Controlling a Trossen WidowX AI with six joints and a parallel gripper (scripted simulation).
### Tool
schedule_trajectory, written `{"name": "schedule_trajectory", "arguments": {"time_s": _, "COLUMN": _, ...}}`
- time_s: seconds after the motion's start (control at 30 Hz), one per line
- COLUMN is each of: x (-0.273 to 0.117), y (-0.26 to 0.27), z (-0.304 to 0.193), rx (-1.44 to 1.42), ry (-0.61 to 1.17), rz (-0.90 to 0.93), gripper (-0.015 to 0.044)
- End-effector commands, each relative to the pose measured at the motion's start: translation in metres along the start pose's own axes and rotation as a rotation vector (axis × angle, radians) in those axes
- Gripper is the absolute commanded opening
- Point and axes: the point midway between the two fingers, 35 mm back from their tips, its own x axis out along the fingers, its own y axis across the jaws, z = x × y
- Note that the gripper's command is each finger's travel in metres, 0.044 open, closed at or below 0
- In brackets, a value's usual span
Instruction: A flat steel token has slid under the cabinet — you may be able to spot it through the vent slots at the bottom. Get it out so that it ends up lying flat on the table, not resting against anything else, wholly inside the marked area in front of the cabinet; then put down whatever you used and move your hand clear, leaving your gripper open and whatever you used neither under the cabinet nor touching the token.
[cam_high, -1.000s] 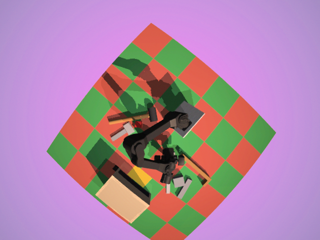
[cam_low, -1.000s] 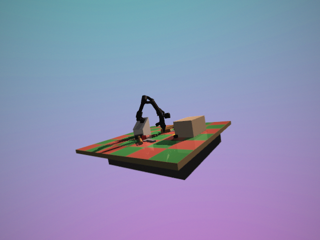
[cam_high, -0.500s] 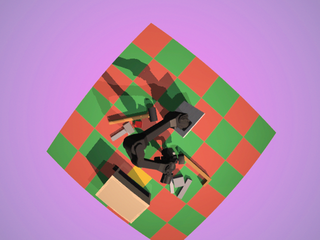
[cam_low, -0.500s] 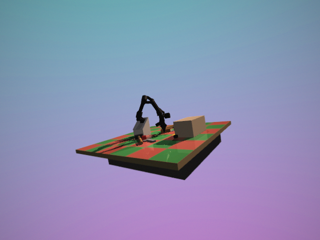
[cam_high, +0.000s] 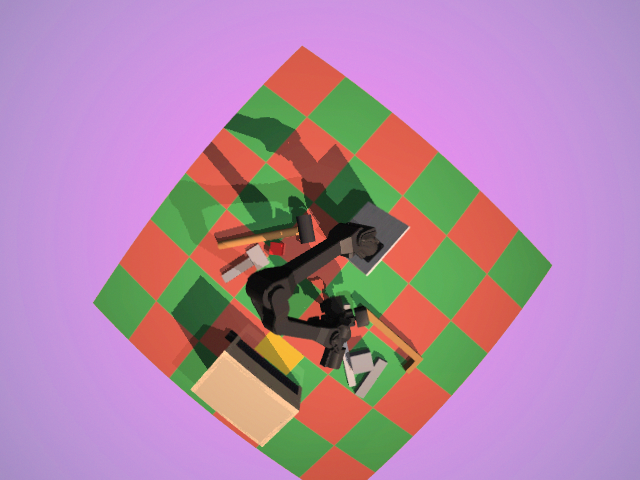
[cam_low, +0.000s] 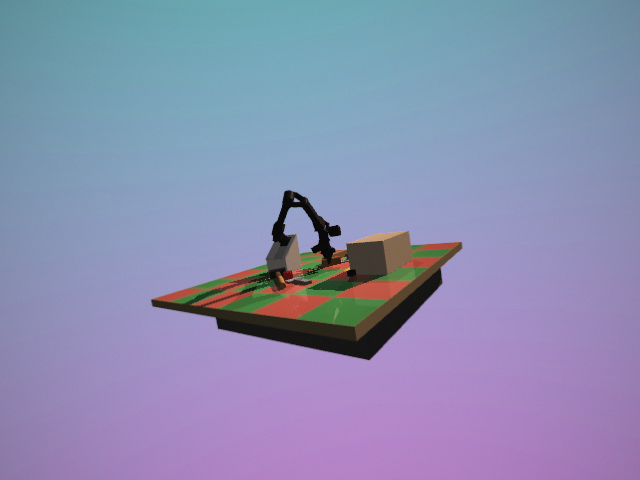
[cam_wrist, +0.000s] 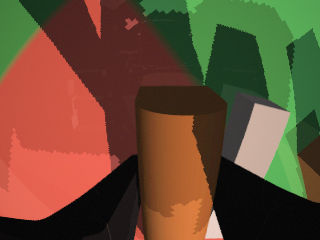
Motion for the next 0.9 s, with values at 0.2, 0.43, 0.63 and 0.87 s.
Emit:
{"name": "schedule_trajectory", "arguments": {"time_s": 0.2, "x": -0.0016, "y": -0.0008, "z": -0.0031, "rx": -0.099, "ry": 0.009, "rz": -0.001, "gripper": 0.0}}
{"name": "schedule_trajectory", "arguments": {"time_s": 0.43, "x": -0.0016, "y": -0.001, "z": -0.0033, "rx": -0.098, "ry": 0.009, "rz": -0.001, "gripper": 0.0}}
{"name": "schedule_trajectory", "arguments": {"time_s": 0.63, "x": -0.0016, "y": -0.0019, "z": -0.0041, "rx": -0.057, "ry": 0.007, "rz": 0.0, "gripper": 0.0}}
{"name": "schedule_trajectory", "arguments": {"time_s": 0.87, "x": -0.0017, "y": -0.0037, "z": -0.0061, "rx": -0.013, "ry": 0.005, "rz": 0.0, "gripper": 0.0}}
